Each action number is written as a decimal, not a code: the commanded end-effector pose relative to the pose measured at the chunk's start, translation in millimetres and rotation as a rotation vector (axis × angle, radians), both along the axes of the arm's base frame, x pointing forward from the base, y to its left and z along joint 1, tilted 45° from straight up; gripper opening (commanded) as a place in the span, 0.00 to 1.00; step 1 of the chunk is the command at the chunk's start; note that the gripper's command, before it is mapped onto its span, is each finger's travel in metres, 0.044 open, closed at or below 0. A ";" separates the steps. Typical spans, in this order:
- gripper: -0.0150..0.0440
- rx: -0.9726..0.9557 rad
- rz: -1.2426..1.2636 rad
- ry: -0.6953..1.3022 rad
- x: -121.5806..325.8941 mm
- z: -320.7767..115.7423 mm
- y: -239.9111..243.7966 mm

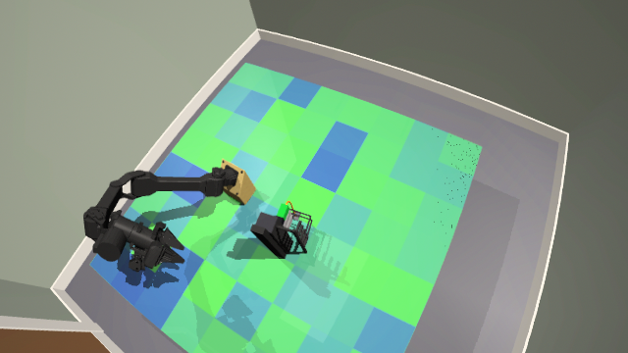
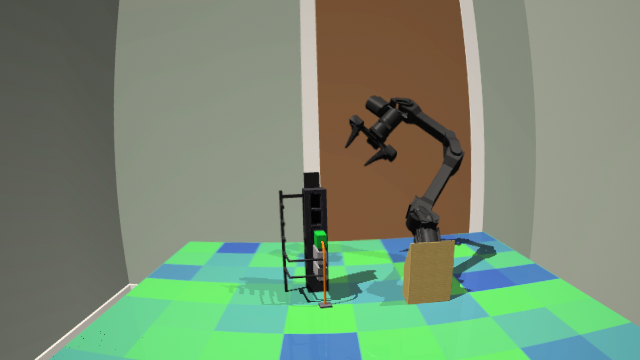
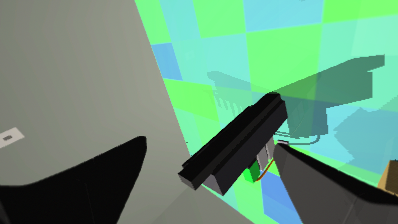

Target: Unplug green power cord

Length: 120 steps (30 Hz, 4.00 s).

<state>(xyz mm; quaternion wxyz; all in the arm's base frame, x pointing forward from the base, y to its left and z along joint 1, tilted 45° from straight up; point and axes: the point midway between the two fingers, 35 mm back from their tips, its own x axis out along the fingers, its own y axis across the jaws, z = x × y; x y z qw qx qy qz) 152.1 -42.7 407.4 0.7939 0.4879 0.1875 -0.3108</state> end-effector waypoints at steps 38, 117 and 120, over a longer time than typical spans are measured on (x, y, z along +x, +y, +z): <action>0.53 -1.379 1.851 1.092 166.1 -272.6 165.6; 0.25 -1.418 2.666 1.736 123.9 -335.8 101.5; 0.25 -1.418 2.667 1.735 123.5 -337.9 103.8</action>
